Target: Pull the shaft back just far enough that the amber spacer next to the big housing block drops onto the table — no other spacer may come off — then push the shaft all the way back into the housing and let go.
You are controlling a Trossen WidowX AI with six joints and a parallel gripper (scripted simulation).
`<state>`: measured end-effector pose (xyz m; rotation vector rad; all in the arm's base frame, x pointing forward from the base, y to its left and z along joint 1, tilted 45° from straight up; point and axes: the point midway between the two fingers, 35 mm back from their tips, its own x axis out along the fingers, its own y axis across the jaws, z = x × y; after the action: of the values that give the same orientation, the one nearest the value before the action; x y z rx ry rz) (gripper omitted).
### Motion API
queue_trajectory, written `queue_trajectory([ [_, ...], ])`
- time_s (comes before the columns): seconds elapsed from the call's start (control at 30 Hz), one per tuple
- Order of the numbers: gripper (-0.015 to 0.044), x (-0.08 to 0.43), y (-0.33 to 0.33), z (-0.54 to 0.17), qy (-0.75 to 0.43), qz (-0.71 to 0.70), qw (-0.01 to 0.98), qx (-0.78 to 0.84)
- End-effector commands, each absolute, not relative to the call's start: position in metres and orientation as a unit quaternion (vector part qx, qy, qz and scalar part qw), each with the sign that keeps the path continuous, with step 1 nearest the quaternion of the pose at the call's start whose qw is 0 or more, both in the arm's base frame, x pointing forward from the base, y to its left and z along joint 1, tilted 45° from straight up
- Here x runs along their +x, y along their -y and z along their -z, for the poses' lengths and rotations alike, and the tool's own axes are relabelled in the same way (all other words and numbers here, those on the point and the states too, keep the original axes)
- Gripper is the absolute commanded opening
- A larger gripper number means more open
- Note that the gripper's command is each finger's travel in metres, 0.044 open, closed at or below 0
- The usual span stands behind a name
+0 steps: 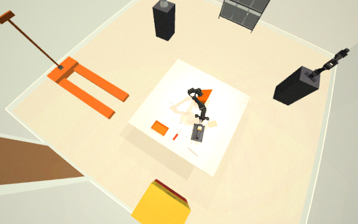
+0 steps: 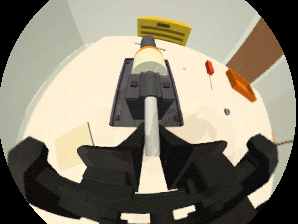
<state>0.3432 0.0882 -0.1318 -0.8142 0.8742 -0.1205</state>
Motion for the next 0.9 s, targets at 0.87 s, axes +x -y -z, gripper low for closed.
queue_trajectory([
  [0.87,0.0000,0.3391,-0.0875,0.1310,-0.411,0.058,0.825,-0.382],
])
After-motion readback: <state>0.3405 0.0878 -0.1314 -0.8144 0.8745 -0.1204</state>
